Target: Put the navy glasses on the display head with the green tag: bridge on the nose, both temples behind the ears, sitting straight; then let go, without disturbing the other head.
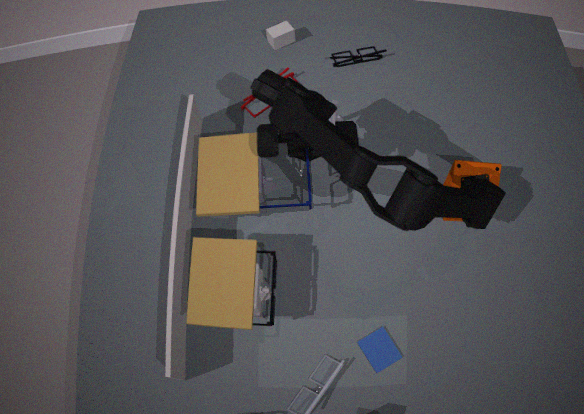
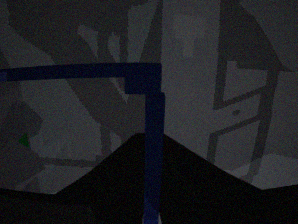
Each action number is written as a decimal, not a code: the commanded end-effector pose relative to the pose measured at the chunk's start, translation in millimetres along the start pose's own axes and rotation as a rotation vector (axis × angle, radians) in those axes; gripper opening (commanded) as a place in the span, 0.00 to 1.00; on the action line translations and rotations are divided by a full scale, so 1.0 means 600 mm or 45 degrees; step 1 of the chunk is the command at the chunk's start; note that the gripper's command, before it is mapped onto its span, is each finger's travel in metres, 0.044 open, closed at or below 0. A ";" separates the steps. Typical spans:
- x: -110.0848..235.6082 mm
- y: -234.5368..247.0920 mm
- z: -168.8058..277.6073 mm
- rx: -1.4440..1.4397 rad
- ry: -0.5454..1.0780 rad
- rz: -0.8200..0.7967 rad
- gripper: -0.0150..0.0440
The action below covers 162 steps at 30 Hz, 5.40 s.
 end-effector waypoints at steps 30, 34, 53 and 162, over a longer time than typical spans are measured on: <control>-0.004 0.076 0.008 0.001 0.009 -0.003 0.25; -0.004 0.085 0.009 0.001 0.009 -0.003 0.25; -0.006 0.103 0.010 0.001 0.009 0.000 0.25; -0.009 0.102 0.010 0.001 0.009 0.000 0.25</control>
Point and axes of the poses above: the point midway between the two fingers, 35 mm back from their tips, its own x axis back along the fingers, its own y axis across the jaws, z = x × y, the point moved 5 cm from there along x, back along the fingers, and after that the axes turned 4 degrees about -x, right-handed, at the moved point
